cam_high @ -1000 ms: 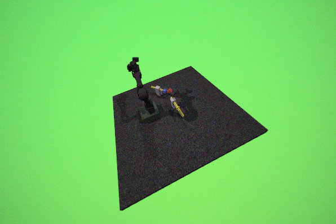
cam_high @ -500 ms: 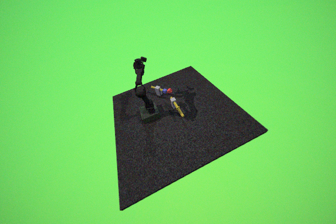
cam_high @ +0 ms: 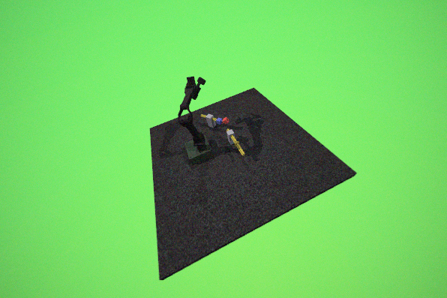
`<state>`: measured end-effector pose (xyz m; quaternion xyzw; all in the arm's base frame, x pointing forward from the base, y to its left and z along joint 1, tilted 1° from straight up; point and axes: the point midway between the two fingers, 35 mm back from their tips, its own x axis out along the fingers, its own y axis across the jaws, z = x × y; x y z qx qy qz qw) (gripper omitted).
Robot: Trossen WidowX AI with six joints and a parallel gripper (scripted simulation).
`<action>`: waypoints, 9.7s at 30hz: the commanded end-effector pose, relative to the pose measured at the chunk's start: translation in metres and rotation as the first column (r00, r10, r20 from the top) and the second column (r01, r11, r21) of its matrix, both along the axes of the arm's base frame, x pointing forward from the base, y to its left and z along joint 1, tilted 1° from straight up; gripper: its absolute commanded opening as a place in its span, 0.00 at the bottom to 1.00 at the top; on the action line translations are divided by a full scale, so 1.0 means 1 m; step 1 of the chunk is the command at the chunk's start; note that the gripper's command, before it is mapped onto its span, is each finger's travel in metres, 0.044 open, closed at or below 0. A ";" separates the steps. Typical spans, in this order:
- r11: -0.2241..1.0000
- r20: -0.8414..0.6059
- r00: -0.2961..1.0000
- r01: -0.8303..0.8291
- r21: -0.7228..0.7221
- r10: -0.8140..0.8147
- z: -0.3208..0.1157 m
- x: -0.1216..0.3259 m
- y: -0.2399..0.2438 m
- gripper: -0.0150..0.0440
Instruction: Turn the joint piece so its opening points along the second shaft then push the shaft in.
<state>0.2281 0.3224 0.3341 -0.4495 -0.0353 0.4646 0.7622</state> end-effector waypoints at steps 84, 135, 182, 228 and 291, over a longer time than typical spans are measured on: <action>0.275 -0.575 -0.303 0.652 -0.707 -0.760 -0.153 0.134 -0.277 1.00; 0.524 -0.409 0.826 -0.168 -0.835 -0.387 -0.166 0.132 -0.273 1.00; 0.248 -0.422 0.905 -0.421 -0.872 0.052 -0.249 0.134 -0.271 1.00; 0.251 -0.425 0.904 -0.424 -0.870 0.054 -0.281 0.091 -0.224 0.69; 0.251 -0.425 0.904 -0.424 -0.870 0.054 -0.281 0.091 -0.224 0.56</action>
